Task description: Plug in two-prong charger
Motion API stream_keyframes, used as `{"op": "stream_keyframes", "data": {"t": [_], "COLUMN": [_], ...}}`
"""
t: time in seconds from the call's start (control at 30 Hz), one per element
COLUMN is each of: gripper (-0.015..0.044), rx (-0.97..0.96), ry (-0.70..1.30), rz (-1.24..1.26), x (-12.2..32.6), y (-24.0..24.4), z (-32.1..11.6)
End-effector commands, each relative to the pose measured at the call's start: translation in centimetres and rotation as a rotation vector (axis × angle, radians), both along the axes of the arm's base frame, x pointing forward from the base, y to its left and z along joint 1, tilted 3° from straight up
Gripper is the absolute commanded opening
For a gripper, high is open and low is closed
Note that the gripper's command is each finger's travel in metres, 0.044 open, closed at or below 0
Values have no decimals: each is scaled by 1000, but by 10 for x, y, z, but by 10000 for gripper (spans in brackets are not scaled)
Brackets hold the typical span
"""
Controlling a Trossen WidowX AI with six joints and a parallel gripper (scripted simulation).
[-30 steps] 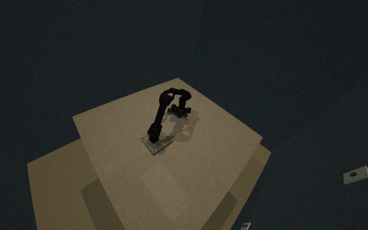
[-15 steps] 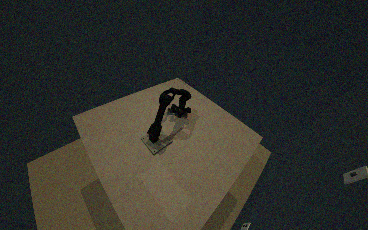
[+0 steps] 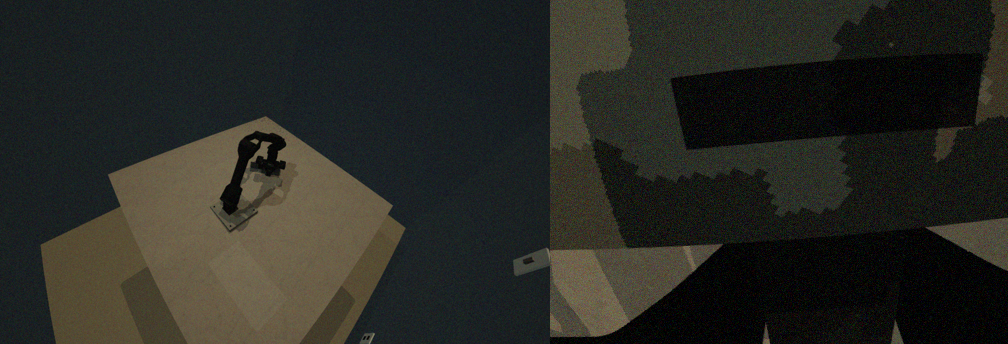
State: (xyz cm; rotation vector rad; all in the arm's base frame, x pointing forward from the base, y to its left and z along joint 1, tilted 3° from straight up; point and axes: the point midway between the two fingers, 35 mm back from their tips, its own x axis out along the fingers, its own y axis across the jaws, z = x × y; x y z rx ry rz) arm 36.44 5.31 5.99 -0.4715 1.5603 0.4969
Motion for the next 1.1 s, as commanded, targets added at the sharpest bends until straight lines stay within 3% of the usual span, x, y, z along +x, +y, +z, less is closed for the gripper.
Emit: {"op": "stream_keyframes", "data": {"t": [0.0, 0.83, 1.07], "gripper": [0, 0, 184], "rx": [16, 0, 0], "ry": [-26, 1, 1], "rz": [1, 0, 0], "x": [6, 0, 0], "y": [4, 0, 0], "z": [5, 0, 0]}}
